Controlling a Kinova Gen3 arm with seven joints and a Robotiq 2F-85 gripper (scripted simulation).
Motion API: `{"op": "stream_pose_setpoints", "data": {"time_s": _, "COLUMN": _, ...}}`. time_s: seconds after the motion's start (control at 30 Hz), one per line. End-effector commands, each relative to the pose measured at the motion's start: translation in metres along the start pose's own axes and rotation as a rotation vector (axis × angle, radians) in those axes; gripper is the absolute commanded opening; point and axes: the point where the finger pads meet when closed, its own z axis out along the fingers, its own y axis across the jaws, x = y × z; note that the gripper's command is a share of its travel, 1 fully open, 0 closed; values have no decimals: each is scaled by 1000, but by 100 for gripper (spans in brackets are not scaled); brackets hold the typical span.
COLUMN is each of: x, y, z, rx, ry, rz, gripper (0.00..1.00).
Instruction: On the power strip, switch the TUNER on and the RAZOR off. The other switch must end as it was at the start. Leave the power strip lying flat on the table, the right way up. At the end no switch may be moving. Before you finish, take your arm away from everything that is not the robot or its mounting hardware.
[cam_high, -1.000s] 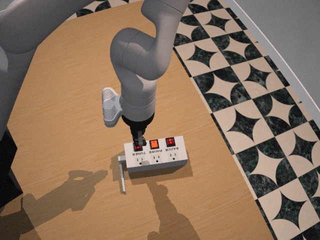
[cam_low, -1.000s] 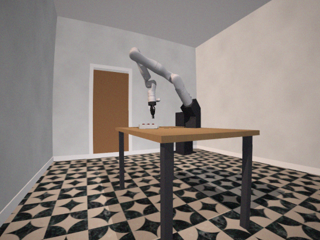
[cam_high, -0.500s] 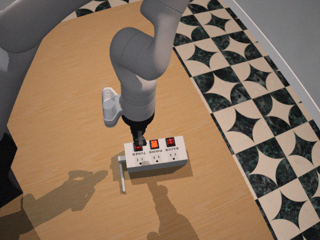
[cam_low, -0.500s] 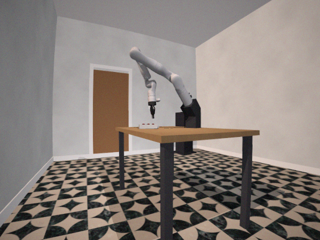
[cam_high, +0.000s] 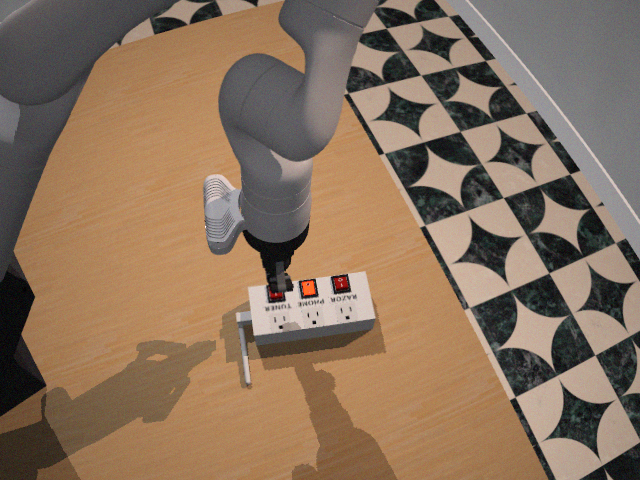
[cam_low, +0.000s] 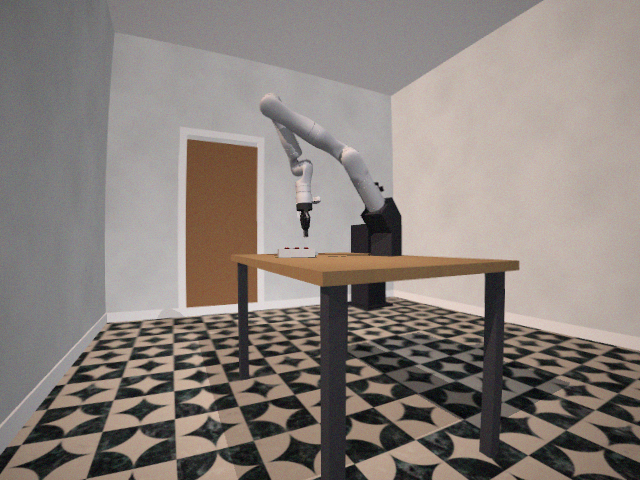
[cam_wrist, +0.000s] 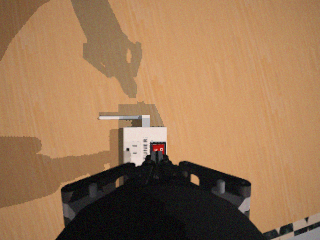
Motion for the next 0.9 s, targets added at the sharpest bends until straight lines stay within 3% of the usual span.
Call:
{"op": "stream_pose_setpoints", "data": {"time_s": 0.0, "x": 0, "y": -4, "z": -2, "rx": 18, "ry": -33, "rz": 9, "gripper": 0}}
{"op": "stream_pose_setpoints", "data": {"time_s": 0.87, "x": 0, "y": -4, "z": 5, "rx": 9, "ry": -28, "rz": 16, "gripper": 0}}
